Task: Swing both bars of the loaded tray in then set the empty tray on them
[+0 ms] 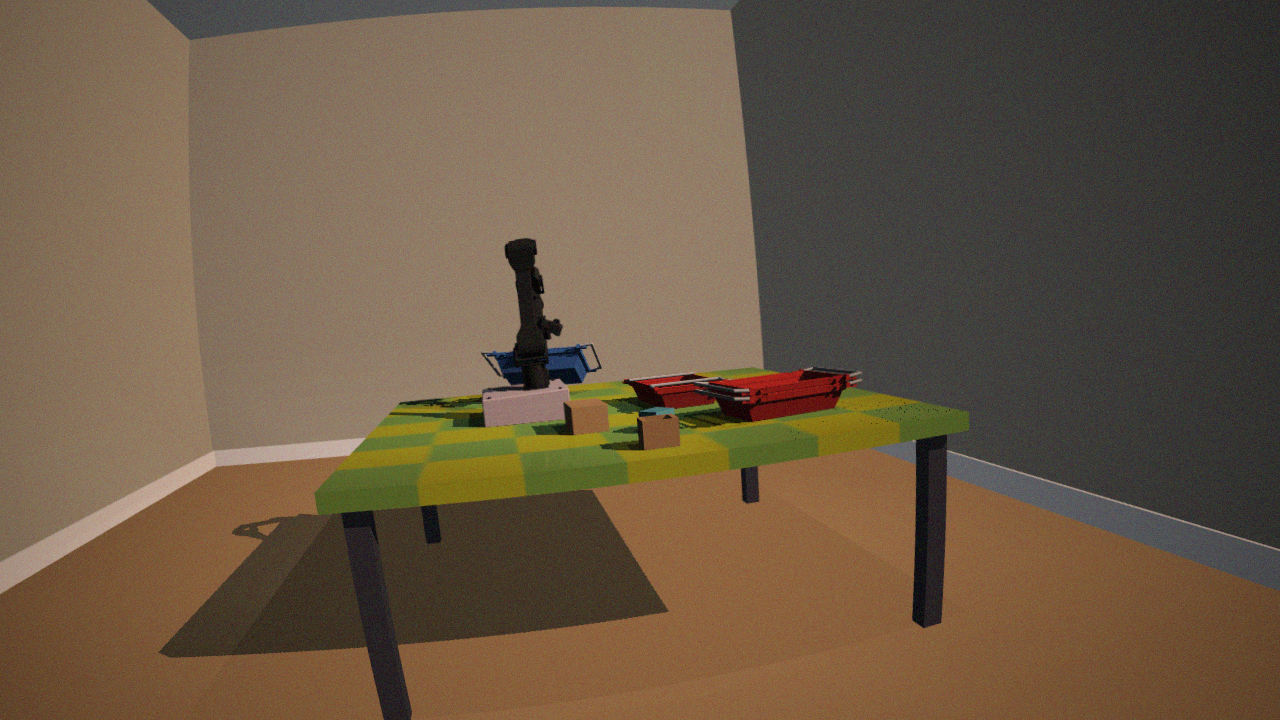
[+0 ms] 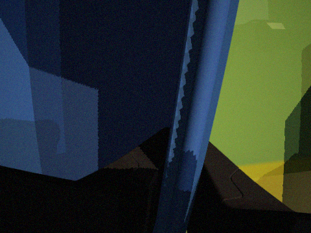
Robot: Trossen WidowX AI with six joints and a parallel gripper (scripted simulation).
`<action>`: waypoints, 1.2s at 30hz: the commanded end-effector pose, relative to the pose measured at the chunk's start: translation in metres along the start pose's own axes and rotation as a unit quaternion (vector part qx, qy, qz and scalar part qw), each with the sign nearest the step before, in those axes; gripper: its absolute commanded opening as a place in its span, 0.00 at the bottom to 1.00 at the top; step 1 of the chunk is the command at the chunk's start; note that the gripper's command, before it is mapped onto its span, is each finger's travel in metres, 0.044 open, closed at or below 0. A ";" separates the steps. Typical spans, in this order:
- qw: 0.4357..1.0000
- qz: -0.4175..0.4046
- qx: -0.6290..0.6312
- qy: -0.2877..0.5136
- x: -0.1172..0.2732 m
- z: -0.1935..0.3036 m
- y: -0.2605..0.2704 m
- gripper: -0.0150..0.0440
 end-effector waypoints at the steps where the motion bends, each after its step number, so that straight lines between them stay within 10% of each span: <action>1: 1.000 -0.011 0.002 0.003 0.017 0.002 0.011 0.25; 36: 1.000 -0.012 0.002 0.003 0.076 0.008 0.037 0.25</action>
Point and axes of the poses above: the point midway between the two fingers, 35 mm back from their tips, its own x axis back along the fingers, its own y axis across the jaws, z = x × y, the point moved 8 cm from there along x, back along the fingers, and after that the axes turned 1 degree about -x, right-handed, at the moved point
